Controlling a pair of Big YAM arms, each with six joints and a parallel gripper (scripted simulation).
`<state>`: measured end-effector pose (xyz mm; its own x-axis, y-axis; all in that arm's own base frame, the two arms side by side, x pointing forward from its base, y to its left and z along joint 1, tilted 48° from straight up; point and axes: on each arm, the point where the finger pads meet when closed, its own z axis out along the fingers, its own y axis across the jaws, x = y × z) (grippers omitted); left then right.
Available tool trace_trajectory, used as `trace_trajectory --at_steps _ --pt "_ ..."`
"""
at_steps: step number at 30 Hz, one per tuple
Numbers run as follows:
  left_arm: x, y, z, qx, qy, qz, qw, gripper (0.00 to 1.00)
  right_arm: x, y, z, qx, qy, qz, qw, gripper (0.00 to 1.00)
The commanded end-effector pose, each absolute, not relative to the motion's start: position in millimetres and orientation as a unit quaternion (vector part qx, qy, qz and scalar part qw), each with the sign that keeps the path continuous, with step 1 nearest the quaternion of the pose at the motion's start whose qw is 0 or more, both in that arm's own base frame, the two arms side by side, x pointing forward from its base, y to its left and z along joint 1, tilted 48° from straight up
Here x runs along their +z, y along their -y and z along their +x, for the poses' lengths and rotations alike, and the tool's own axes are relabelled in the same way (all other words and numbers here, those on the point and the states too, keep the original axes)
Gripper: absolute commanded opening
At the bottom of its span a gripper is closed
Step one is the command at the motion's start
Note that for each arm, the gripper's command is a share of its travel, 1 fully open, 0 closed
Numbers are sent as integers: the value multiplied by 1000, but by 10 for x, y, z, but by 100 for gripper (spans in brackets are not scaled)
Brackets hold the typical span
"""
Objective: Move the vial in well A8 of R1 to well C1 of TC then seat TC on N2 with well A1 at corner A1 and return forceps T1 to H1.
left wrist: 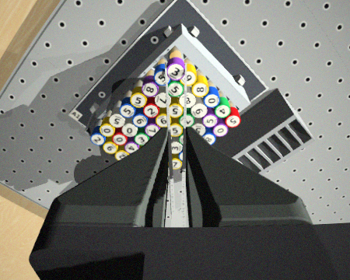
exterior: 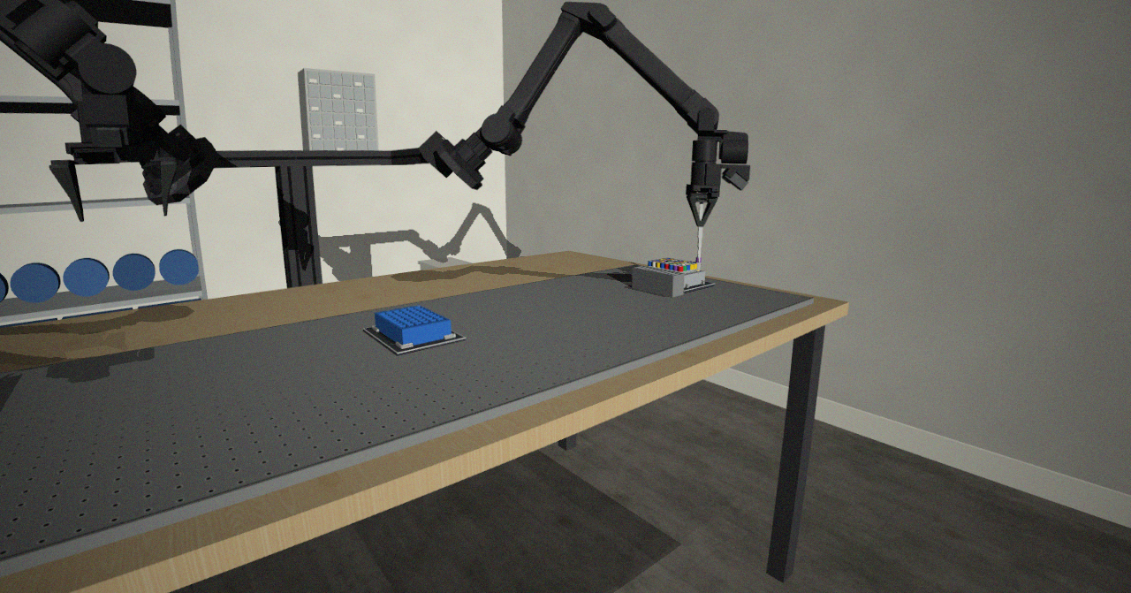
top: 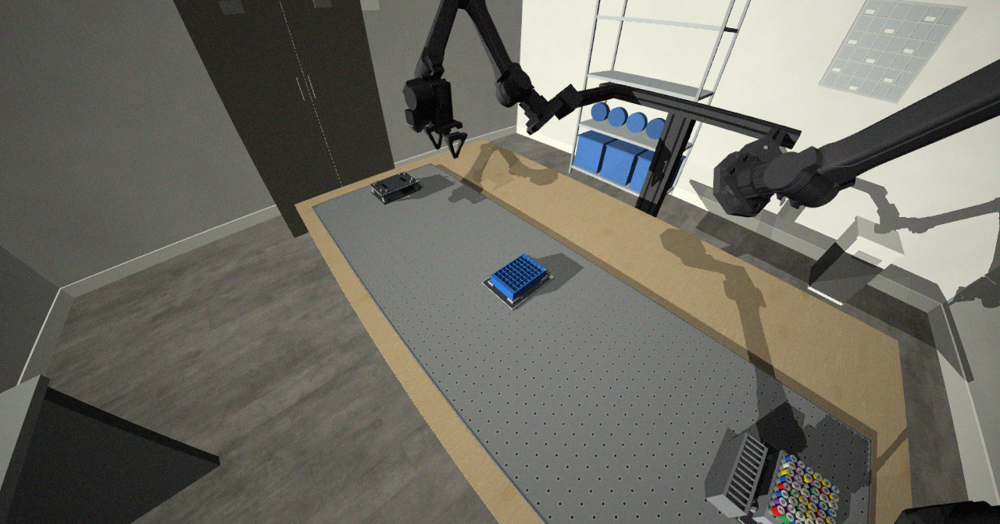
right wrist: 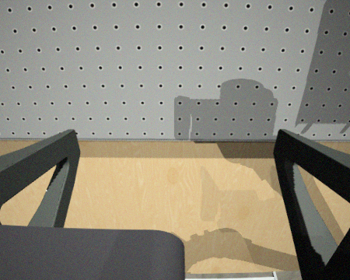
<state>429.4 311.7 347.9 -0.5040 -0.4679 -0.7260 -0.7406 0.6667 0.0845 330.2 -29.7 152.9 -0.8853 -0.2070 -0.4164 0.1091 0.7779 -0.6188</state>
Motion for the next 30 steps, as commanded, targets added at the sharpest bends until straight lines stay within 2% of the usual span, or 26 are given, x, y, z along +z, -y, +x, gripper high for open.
trace_trajectory --at_steps 1,30 --pt "3754 -2996 4279 194 -839 -355 364 9 1606 277 3350 -330 -911 -21 246 100" --pt "4101 -2809 4135 197 -831 -356 379 9 1606 277 3350 -330 -911 -21 246 100"
